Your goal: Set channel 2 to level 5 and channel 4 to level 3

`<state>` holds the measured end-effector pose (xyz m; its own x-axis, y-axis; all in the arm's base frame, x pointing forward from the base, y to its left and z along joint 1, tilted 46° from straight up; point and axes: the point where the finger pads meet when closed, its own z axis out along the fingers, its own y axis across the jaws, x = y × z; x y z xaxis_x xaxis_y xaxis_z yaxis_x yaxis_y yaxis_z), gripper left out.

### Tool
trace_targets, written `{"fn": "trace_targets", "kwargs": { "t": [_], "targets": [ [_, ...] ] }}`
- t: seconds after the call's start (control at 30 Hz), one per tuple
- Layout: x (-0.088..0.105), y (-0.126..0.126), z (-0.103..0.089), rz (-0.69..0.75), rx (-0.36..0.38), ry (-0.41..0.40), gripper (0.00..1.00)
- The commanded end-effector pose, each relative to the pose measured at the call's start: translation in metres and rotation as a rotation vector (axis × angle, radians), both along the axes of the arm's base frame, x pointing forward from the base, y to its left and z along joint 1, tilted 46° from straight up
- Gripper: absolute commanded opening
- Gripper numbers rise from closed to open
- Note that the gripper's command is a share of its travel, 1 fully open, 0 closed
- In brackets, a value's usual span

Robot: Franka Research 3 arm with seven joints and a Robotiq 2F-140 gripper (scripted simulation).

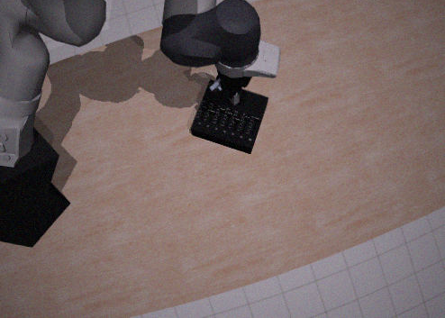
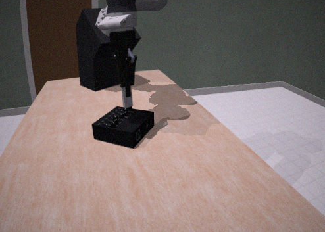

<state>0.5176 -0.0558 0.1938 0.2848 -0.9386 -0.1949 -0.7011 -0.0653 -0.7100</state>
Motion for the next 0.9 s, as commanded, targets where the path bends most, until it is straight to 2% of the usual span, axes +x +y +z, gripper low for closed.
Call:
{"fn": "trace_targets", "kwargs": {
  "t": [0.0, 0.03, 0.07, 0.53, 0.6, 0.63, 0.87],
  "targets": [
    [0.0002, -0.0007, -0.0002, -0.171, 0.148, 0.082, 0.00],
    [0.0002, -0.0007, -0.0002, -0.171, 0.148, 0.082, 0.00],
    [0.0002, -0.0007, -0.0002, -0.237, 0.215, 0.112, 0.00],
    [0.0006, -0.0005, -0.0006, -0.592, 0.537, 0.282, 0.00],
    [0.0006, -0.0005, -0.0006, -0.592, 0.537, 0.282, 0.00],
    [0.0008, -0.0004, -0.0008, -0.659, 0.586, 0.315, 0.00],
    [0.0024, 0.0004, -0.0026, -0.661, 0.588, 0.316, 0.00]
  ]
}}
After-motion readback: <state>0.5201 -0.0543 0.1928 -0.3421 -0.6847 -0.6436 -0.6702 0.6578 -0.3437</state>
